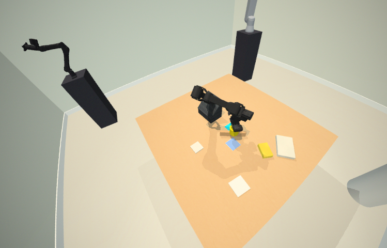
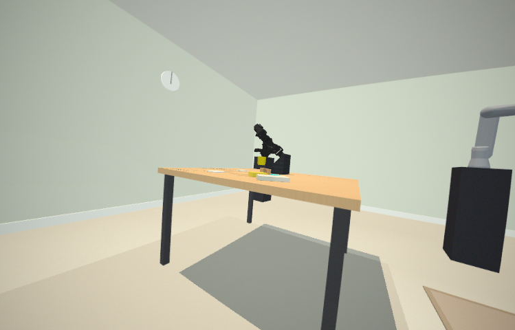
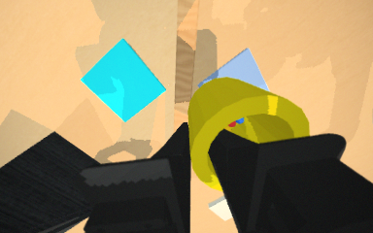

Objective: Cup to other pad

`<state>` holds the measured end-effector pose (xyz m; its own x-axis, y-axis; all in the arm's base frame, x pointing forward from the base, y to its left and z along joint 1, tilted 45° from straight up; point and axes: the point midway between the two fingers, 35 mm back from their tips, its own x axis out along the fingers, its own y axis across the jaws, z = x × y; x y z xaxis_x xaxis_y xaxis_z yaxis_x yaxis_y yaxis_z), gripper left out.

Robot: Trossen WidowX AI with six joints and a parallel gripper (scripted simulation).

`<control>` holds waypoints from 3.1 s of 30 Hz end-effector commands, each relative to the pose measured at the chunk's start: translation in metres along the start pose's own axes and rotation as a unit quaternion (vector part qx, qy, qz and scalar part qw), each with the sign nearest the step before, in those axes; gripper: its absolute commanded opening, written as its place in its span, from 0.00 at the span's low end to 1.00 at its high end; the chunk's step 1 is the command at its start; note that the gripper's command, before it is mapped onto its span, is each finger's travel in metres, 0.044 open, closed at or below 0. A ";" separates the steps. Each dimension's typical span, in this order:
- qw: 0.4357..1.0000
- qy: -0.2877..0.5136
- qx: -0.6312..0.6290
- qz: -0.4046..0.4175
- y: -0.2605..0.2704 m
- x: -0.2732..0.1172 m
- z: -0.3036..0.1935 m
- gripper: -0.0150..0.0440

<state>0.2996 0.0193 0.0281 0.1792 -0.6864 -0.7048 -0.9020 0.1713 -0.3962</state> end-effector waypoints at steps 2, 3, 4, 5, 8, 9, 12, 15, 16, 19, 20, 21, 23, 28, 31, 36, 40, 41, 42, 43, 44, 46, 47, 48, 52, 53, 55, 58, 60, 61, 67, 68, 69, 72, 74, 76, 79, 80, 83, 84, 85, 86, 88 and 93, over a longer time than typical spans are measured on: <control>1.000 -0.001 -0.002 0.000 0.017 -0.001 0.003 0.25; 1.000 -0.001 -0.002 0.000 0.019 -0.001 0.004 0.25; 1.000 -0.001 -0.002 0.001 0.022 -0.001 0.005 0.25; 1.000 -0.001 -0.002 0.001 0.025 -0.001 0.005 0.25; 1.000 -0.002 -0.002 0.001 0.033 -0.001 0.007 0.25; 1.000 -0.002 -0.002 0.001 0.035 -0.002 0.008 0.25; 1.000 -0.002 -0.002 0.001 0.043 -0.002 0.009 0.25; 1.000 -0.002 -0.002 0.001 0.051 -0.002 0.011 0.25; 1.000 -0.002 -0.002 0.001 0.054 -0.003 0.012 0.25; 1.000 -0.002 -0.002 0.001 0.062 -0.003 0.013 0.25; 1.000 -0.002 -0.002 0.001 0.064 -0.003 0.014 0.25; 1.000 -0.002 -0.002 0.002 0.067 -0.003 0.015 0.25; 1.000 -0.002 -0.003 0.002 0.072 -0.004 0.016 0.25; 1.000 -0.002 -0.003 0.002 0.083 -0.004 0.018 0.25; 1.000 -0.003 -0.003 0.002 0.091 -0.004 0.019 0.25; 1.000 -0.003 -0.003 0.002 0.103 -0.005 0.021 0.25; 1.000 -0.003 -0.003 0.003 0.112 -0.005 0.023 0.25; 1.000 -0.003 -0.003 0.003 0.115 -0.005 0.023 0.25; 1.000 -0.003 -0.003 0.003 0.117 -0.005 0.023 0.25; 1.000 -0.003 -0.003 0.003 0.119 -0.005 0.023 0.25; 1.000 -0.003 -0.003 0.003 0.120 -0.005 0.023 0.25; 1.000 -0.002 -0.003 0.003 0.121 -0.005 0.023 0.25; 1.000 -0.003 -0.003 0.003 0.121 -0.004 0.023 0.25; 1.000 -0.003 -0.003 0.003 0.120 -0.004 0.023 0.25; 1.000 -0.003 -0.003 0.003 0.120 0.001 0.024 0.25; 1.000 -0.003 -0.003 0.003 0.120 0.002 0.024 0.25; 1.000 -0.003 -0.003 0.003 0.120 0.005 0.024 0.25; 1.000 -0.003 -0.003 0.003 0.120 0.009 0.024 0.25; 1.000 -0.003 -0.003 0.003 0.119 0.012 0.025 0.25; 1.000 -0.003 -0.003 0.003 0.119 0.013 0.025 0.25; 1.000 -0.003 -0.003 0.002 0.119 0.021 0.025 0.25; 1.000 -0.003 -0.003 0.002 0.119 0.023 0.025 0.25; 1.000 -0.003 -0.003 0.002 0.119 0.024 0.025 0.25; 1.000 -0.003 -0.003 0.002 0.119 0.028 0.025 0.25; 1.000 -0.003 -0.003 0.002 0.119 0.030 0.025 0.25; 1.000 -0.002 -0.003 0.002 0.119 0.033 0.025 0.25; 1.000 -0.002 -0.003 0.002 0.119 0.037 0.025 0.25; 1.000 -0.002 -0.003 0.002 0.119 0.038 0.025 0.25; 1.000 -0.002 -0.003 0.002 0.119 0.042 0.025 0.25; 1.000 -0.002 -0.003 0.002 0.119 0.043 0.025 0.25; 1.000 -0.002 -0.003 0.002 0.119 0.044 0.025 0.25; 1.000 -0.002 -0.003 0.002 0.119 0.046 0.025 0.25; 1.000 -0.002 -0.003 0.002 0.119 0.048 0.025 0.25; 1.000 -0.002 -0.003 0.002 0.120 0.054 0.025 0.25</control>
<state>0.2134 0.0256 -0.0682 0.1807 -0.6774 -0.7130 -0.9013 0.1760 -0.3957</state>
